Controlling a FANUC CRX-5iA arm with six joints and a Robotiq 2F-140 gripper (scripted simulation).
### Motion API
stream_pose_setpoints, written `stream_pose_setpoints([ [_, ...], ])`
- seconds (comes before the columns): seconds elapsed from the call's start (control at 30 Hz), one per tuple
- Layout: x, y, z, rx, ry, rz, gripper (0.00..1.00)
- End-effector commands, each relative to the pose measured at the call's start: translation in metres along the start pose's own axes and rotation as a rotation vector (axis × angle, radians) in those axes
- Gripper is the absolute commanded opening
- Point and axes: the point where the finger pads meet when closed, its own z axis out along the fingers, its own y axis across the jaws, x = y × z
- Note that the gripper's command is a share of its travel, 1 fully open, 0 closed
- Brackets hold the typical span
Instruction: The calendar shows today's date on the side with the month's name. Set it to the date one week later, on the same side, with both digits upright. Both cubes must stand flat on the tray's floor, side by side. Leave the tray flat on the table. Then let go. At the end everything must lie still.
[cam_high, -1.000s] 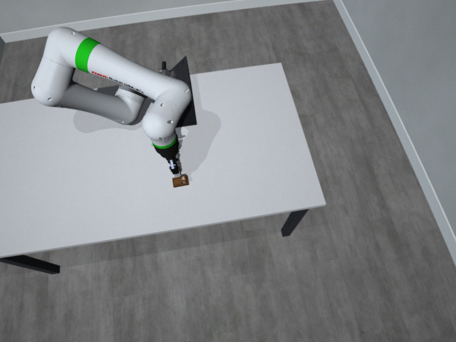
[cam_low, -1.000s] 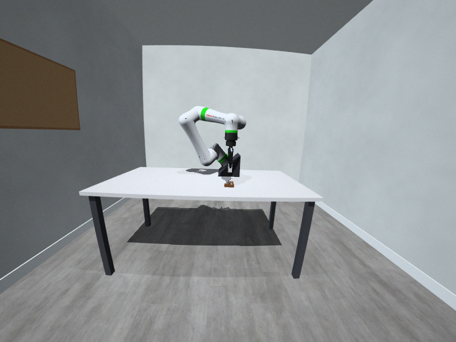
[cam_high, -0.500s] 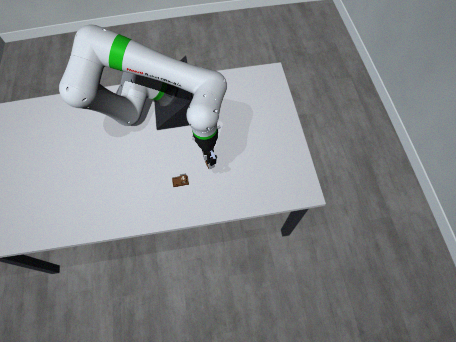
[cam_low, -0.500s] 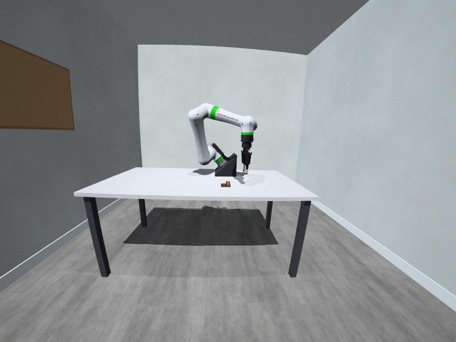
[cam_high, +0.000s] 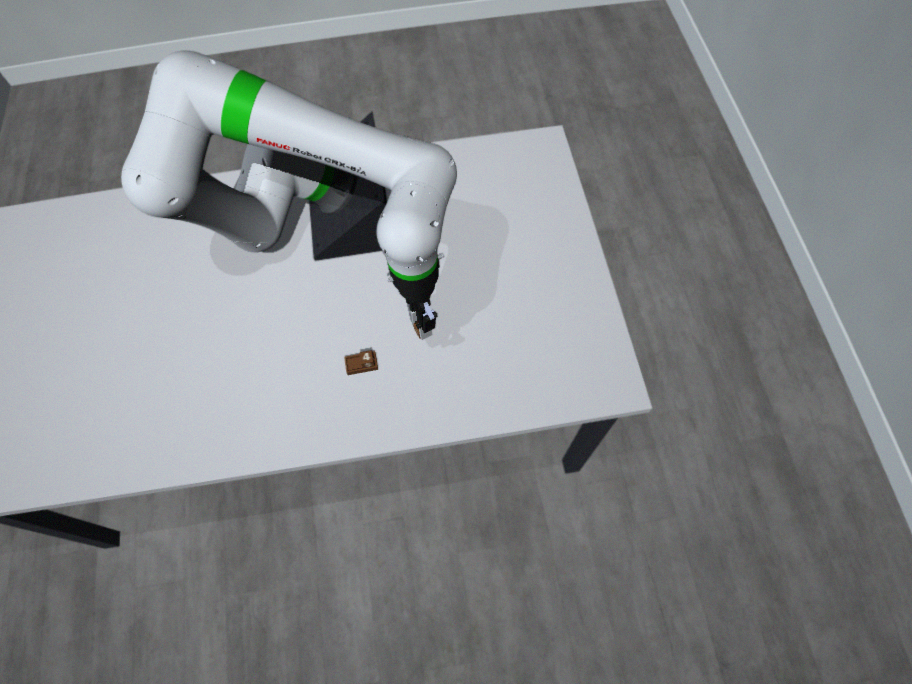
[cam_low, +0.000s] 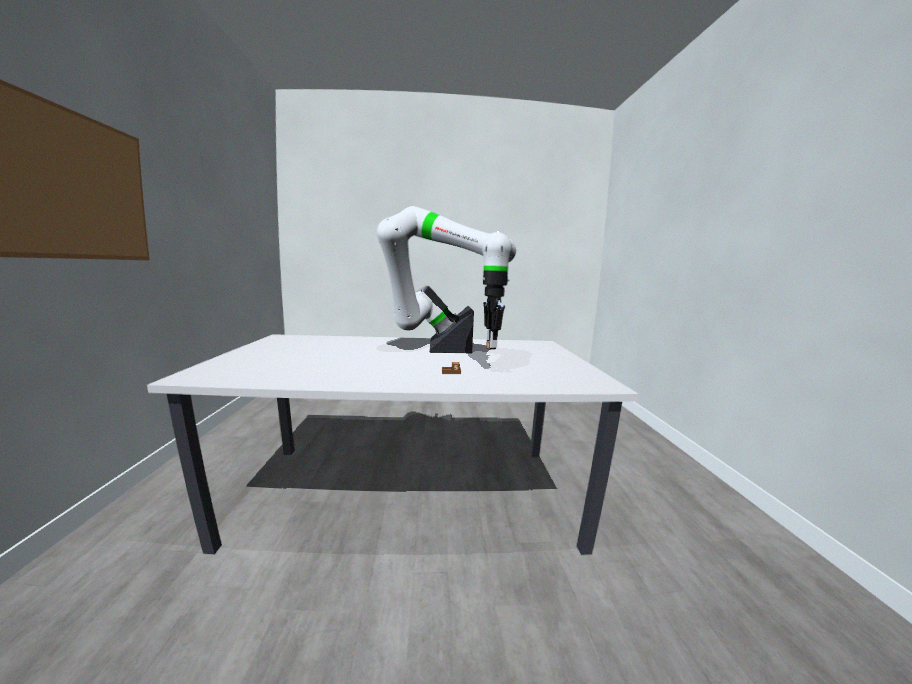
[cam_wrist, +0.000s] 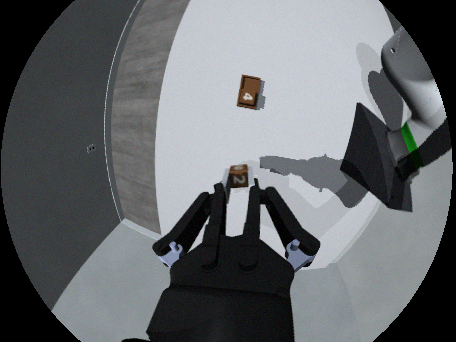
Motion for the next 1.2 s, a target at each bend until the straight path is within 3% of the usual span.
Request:
stream_pose_setpoints([
  [0.0,0.0,0.0,0.006,0.0,0.0,0.0,0.16],
  [0.7,0.0,0.0,0.085,0.0,0.0,0.0,0.16],
  [1.17,0.0,0.0,0.092,0.0,0.0,0.0,0.16],
])
